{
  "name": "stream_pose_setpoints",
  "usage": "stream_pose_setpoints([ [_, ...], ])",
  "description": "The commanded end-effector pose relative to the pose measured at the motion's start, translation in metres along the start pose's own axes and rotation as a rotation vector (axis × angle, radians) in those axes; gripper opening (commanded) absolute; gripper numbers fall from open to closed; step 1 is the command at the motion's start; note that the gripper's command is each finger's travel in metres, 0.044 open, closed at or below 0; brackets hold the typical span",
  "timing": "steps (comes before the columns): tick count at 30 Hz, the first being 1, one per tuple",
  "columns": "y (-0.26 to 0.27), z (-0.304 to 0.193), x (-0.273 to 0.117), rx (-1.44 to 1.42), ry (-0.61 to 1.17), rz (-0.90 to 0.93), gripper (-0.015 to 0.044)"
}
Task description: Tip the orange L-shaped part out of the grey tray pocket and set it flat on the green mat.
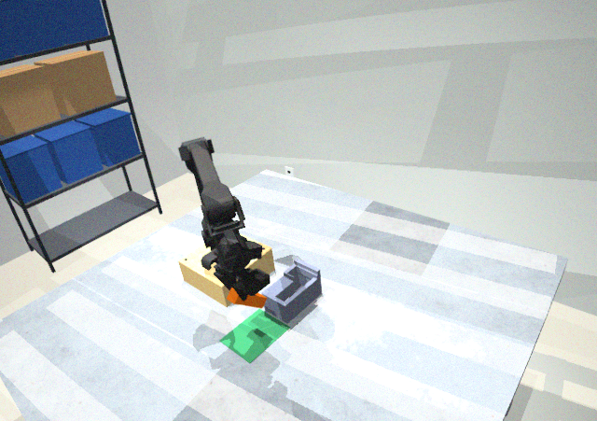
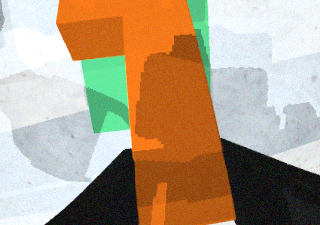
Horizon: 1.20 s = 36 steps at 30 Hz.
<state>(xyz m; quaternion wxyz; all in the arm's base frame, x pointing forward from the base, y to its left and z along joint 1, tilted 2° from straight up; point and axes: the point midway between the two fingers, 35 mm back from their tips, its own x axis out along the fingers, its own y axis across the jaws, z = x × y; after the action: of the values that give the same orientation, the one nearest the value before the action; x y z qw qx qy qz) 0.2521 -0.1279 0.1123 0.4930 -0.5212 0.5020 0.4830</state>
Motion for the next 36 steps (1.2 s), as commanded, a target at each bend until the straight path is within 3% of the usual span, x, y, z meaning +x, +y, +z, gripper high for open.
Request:
stream_pose_setpoints([
  [1,0.001,0.000,0.007,-0.004,-0.004,0.004,0.0000],
  [36,0.001,0.001,0.064,-0.004,-0.004,0.004,0.0000],
])
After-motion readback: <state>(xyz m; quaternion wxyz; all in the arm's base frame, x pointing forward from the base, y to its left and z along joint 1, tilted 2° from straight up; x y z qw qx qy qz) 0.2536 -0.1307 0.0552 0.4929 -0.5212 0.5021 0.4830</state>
